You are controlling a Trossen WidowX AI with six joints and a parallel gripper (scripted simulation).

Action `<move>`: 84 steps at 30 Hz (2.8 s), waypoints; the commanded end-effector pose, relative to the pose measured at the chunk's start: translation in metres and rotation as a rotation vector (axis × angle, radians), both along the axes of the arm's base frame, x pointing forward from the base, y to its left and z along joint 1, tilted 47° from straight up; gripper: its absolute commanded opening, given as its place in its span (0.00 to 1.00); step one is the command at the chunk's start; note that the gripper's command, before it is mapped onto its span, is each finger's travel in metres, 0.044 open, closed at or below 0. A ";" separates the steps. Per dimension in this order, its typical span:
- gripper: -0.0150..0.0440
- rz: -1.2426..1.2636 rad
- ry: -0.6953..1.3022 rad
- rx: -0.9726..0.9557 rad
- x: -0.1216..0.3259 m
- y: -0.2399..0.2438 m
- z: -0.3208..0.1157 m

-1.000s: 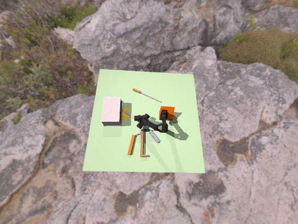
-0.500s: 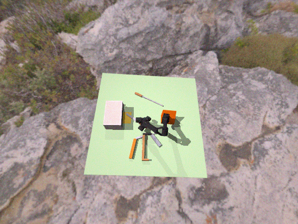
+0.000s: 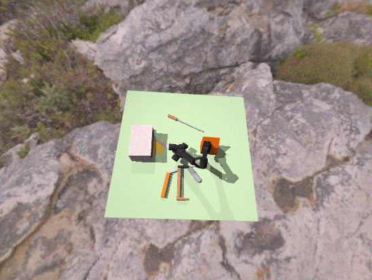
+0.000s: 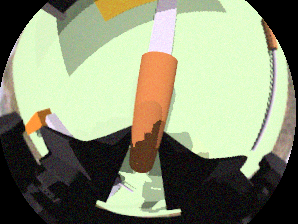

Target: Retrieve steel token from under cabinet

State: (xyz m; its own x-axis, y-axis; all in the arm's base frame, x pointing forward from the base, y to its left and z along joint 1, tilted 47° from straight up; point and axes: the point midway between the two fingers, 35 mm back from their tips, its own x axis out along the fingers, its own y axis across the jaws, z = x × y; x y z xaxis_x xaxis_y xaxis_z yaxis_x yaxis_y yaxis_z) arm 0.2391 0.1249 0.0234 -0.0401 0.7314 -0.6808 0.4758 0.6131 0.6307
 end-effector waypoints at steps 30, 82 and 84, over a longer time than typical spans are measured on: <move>0.25 -0.004 -0.002 -0.002 0.010 -0.024 -0.025; 0.25 -0.005 -0.003 -0.004 0.022 -0.060 -0.063; 0.25 -0.005 -0.003 -0.004 0.022 -0.061 -0.065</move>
State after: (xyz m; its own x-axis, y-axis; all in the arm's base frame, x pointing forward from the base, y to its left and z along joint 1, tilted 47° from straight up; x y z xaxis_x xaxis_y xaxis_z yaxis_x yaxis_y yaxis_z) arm 0.2588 0.0681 -0.0382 -0.0386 0.7308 -0.6815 0.4763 0.6130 0.6303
